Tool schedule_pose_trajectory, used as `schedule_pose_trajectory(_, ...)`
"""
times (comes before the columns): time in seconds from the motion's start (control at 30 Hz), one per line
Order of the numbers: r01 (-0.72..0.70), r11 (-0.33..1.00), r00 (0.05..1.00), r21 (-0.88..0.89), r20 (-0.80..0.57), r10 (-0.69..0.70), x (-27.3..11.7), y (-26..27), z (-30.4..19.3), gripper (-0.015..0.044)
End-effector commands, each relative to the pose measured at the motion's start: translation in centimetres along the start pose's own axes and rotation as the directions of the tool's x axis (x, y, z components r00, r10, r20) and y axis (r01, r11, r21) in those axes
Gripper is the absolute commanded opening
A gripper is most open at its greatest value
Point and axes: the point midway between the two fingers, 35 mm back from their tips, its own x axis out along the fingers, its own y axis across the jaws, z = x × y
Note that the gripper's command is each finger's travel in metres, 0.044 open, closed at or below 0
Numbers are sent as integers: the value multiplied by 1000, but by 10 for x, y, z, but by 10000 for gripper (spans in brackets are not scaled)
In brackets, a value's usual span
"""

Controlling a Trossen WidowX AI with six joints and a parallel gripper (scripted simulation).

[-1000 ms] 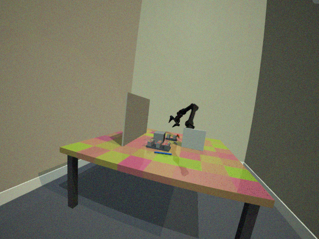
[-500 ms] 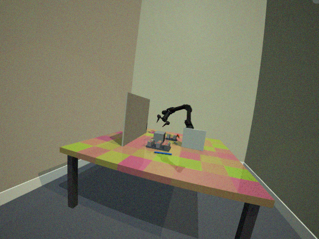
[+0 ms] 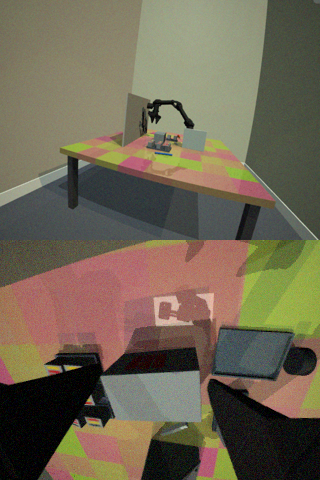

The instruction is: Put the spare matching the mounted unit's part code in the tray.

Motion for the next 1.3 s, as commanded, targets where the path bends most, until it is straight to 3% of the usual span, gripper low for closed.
schedule_pose_trajectory(0.0,162,948,987,-274,56,-152,-10,43,-20,440)
schedule_pose_trajectory(0.77,167,923,986,-346,61,-155,-8,57,-26,440)
schedule_pose_trajectory(1.03,115,493,990,-863,59,-127,31,164,-101,440)
schedule_pose_trajectory(1.27,31,-106,989,-994,46,-142,81,224,-193,440)
